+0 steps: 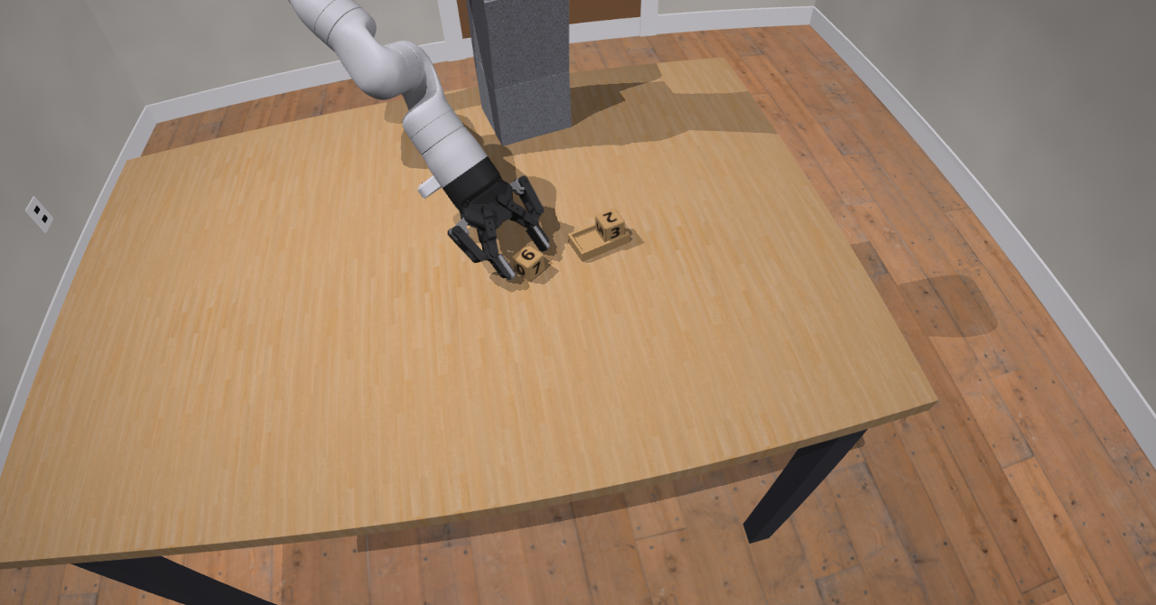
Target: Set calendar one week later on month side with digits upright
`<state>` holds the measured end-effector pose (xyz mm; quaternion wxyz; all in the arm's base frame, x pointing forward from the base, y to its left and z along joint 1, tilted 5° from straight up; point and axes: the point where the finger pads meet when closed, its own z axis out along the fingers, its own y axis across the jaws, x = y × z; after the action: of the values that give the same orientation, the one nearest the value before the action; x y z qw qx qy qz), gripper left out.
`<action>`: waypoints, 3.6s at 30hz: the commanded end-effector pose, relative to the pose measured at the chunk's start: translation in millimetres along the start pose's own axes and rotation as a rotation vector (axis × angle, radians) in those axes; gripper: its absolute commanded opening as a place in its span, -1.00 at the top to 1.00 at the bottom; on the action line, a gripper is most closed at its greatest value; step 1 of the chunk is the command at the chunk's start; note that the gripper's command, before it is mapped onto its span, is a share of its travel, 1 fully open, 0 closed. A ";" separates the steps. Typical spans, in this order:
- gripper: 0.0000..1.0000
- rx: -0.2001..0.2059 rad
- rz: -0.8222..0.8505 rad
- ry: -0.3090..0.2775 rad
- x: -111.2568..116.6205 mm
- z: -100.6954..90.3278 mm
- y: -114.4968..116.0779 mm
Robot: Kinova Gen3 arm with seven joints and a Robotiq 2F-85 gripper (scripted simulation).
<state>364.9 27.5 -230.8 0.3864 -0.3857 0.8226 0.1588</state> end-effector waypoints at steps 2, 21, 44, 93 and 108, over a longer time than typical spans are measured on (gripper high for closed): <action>-0.39 0.000 -0.001 0.000 -0.4 -0.3 -0.3; -0.39 0.000 -0.001 0.000 -3.9 -3.8 -0.3; -0.39 0.000 -0.001 -0.001 -46.4 -46.4 -0.3; -0.39 0.000 0.000 0.258 -52.2 -48.6 -0.3; -0.39 -0.004 0.003 0.308 -51.0 -47.5 -0.7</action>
<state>359.5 24.4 -162.4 0.2603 -0.3972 0.8739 0.1041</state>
